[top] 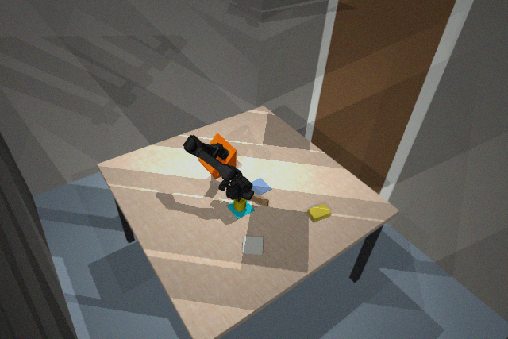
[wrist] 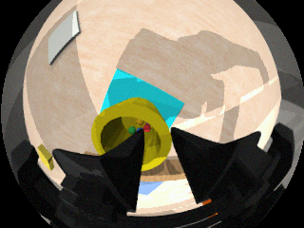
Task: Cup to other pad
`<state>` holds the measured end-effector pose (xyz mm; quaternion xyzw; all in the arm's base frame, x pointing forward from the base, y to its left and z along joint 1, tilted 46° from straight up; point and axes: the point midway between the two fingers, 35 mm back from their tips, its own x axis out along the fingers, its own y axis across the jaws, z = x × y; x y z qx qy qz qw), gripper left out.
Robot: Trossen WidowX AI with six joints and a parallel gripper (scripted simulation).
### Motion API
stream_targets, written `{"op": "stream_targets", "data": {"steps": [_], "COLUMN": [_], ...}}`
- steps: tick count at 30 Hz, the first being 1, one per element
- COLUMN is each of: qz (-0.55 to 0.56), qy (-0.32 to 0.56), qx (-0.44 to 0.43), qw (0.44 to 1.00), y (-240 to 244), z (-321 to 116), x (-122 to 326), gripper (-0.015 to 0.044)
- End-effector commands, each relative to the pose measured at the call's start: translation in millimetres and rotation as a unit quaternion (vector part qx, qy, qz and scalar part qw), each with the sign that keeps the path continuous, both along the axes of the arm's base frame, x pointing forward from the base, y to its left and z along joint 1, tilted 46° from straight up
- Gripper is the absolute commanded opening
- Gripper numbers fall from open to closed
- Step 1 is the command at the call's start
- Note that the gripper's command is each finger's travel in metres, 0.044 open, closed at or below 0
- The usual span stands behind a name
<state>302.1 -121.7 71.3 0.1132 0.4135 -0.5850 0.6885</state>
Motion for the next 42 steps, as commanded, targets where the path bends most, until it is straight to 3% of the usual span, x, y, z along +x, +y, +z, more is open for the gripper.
{"op": "stream_targets", "data": {"steps": [1, 30, 41, 42], "qz": [-0.001, 0.001, 0.003, 0.003], "qy": [-0.003, 0.000, 0.002, 0.002], "qx": [0.000, -0.001, -0.002, -0.001], "qw": [1.000, 1.000, 1.000, 1.000], "y": [4, 34, 34, 35], "z": [4, 31, 31, 32], "x": [1, 2, 2, 2], "gripper": [0.0147, 0.0147, 0.0435, 0.0440]}}
